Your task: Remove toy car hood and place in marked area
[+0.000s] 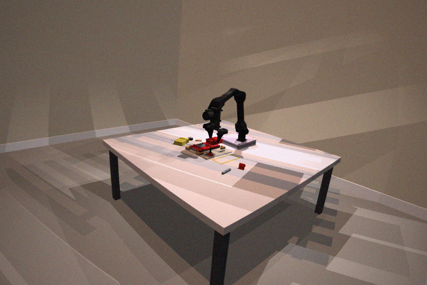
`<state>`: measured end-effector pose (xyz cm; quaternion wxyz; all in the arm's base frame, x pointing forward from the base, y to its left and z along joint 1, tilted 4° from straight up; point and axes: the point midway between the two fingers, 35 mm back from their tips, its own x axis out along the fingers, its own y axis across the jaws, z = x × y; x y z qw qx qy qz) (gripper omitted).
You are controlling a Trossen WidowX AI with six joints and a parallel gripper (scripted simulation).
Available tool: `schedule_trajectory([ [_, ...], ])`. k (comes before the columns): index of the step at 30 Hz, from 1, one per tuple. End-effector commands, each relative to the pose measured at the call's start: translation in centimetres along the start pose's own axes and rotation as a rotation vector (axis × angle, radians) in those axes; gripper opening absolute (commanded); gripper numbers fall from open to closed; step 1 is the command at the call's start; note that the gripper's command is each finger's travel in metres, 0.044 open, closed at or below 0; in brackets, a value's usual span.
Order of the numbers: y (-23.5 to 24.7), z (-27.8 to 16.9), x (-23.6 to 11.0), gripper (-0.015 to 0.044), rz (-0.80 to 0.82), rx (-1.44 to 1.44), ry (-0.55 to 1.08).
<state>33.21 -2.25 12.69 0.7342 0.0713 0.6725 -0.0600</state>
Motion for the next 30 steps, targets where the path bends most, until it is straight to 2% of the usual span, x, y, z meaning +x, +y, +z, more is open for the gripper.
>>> schedule_trajectory([
  [1, 1.2, -0.4, 0.0, 0.0000, -0.005, 0.004, 0.002],
  [22, 9.1, -3.4, -0.4, 0.0000, 0.002, 0.003, 0.002],
  [30, 9.4, -3.5, -0.1, 0.0000, 0.002, 0.002, 0.002],
])
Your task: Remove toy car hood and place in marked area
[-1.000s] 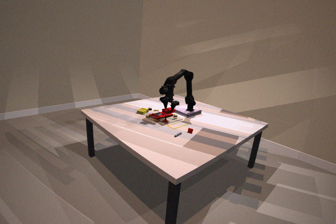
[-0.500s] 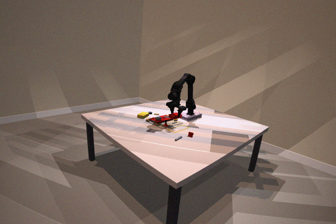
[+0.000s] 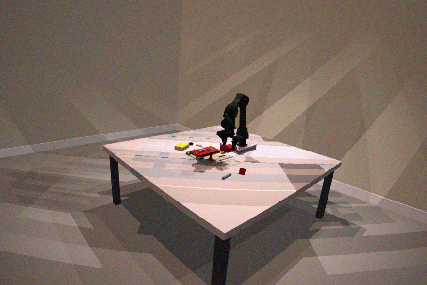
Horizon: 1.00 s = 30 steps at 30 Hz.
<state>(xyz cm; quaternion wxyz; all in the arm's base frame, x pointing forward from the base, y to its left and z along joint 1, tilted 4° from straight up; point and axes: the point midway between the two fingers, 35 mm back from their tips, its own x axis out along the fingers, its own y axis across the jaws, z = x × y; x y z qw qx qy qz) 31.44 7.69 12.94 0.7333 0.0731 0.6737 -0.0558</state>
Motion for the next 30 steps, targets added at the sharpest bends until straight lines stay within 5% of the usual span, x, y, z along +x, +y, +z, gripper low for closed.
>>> schedule_trajectory([
  [1, -0.1, 0.0, 0.3, 0.0000, -0.006, 0.006, -0.002],
  [30, 0.0, 0.2, 2.4, 0.0000, -0.006, 0.006, -0.002],
])
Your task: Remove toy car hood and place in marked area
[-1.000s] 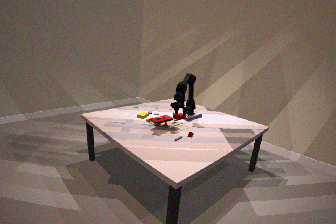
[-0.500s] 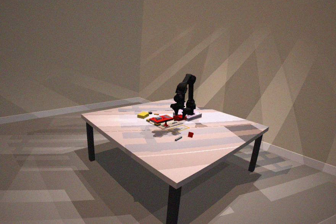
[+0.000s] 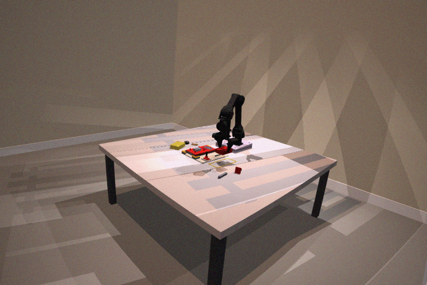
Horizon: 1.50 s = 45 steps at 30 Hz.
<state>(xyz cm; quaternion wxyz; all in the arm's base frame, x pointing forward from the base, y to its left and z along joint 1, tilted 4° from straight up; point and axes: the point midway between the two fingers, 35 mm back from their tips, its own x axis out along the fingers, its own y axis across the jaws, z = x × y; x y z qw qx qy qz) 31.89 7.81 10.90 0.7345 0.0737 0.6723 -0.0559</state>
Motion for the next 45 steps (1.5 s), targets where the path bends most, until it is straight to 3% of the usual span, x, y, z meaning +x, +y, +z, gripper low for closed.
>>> schedule_trajectory([
  [1, -0.1, -0.1, 0.4, 0.0000, -0.007, 0.005, 0.002],
  [45, -0.1, -0.1, 3.6, 0.0000, -0.007, 0.005, 0.002],
])
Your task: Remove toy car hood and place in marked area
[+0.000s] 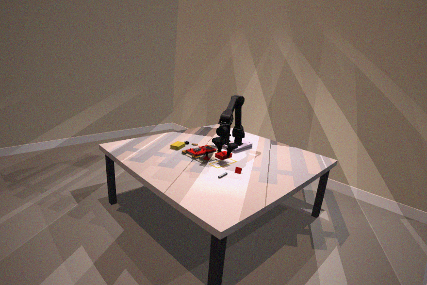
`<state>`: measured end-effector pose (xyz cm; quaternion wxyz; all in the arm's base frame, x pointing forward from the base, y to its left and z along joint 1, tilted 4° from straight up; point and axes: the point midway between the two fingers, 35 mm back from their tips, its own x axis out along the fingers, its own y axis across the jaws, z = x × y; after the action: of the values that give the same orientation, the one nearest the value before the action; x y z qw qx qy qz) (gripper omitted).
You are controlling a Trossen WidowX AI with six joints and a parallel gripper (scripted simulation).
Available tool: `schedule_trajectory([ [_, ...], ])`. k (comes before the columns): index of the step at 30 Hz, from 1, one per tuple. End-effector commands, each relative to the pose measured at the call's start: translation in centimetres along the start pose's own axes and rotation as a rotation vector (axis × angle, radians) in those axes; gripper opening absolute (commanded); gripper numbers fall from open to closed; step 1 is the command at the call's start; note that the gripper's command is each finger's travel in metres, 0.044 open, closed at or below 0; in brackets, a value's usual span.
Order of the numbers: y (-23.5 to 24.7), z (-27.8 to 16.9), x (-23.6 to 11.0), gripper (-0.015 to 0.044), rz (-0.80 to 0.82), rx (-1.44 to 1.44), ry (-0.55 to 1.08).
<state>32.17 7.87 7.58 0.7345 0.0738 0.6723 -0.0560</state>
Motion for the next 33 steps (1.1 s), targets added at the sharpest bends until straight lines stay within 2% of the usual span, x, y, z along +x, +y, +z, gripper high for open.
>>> schedule_trajectory([
  [1, -0.1, -0.1, 0.4, 0.0000, -0.007, 0.004, 0.002],
  [33, -0.2, -0.3, 2.4, 0.0000, -0.007, 0.004, 0.002],
])
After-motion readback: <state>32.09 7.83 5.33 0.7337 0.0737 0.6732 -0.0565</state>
